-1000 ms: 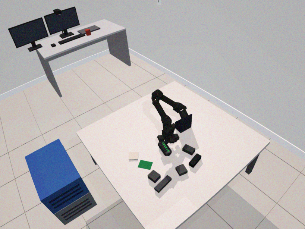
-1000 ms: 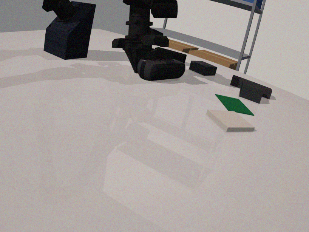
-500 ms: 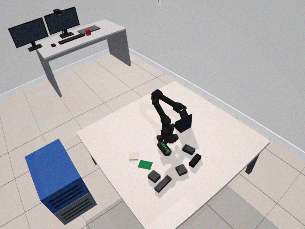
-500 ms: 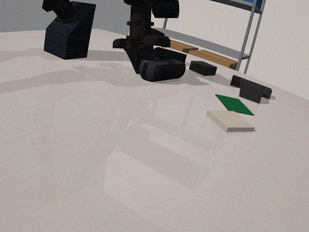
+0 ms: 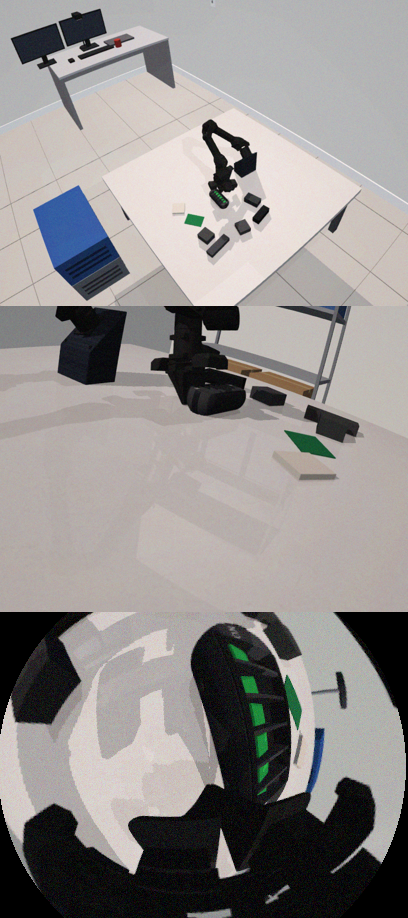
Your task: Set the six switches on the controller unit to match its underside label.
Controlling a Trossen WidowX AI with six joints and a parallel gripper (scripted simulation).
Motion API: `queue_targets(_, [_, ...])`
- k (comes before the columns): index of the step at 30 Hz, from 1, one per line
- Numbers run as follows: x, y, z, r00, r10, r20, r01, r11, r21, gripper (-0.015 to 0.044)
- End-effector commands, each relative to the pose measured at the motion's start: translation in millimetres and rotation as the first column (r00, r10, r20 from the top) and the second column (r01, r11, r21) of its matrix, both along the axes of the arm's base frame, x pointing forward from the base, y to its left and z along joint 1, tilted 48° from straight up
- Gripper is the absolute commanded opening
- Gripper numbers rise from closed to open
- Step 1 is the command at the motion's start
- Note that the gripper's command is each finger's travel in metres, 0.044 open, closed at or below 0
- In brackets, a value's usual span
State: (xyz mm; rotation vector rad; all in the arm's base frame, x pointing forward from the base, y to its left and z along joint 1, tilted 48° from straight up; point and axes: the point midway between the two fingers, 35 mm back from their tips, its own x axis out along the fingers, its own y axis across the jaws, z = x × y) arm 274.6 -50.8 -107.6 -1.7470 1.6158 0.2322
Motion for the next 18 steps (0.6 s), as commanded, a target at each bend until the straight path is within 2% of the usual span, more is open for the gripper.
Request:
queue_targets(1, [11.2, 0.9, 2.1, 1.0, -0.001, 0.026, 0.001, 1.0, 0.004, 0.0])
queue_targets(18, [18.5, -0.2, 2.7, 1.0, -0.001, 0.027, 0.001, 1.0, 0.004, 0.0])
